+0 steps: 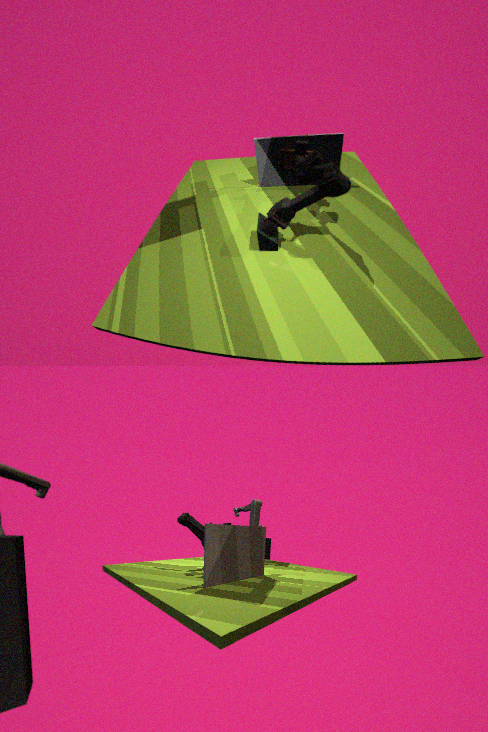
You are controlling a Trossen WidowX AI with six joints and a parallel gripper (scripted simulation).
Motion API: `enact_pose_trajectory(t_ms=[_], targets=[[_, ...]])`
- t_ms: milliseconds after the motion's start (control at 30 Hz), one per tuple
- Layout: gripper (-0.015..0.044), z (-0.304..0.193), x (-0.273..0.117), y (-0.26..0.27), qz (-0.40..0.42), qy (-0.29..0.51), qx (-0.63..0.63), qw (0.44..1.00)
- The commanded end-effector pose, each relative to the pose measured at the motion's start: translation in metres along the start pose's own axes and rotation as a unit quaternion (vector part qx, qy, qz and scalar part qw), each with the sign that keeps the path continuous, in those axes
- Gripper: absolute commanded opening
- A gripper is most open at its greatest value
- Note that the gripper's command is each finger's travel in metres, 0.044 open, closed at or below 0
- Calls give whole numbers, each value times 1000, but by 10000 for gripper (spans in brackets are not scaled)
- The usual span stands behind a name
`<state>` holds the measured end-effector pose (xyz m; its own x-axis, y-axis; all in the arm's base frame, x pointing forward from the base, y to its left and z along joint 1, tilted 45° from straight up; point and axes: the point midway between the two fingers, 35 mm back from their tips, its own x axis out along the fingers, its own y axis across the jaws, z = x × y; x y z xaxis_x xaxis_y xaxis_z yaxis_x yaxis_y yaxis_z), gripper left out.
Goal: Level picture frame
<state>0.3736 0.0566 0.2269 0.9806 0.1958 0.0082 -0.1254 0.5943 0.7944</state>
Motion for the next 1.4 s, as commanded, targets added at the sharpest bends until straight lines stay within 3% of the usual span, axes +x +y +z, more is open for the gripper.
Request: enact_pose_trajectory(t_ms=[0, 1367], targets=[[0, -2, 0, 4, 7, 2, -3, 1000], [0, 0, 0, -6, 1, -1, 0, 1000]])
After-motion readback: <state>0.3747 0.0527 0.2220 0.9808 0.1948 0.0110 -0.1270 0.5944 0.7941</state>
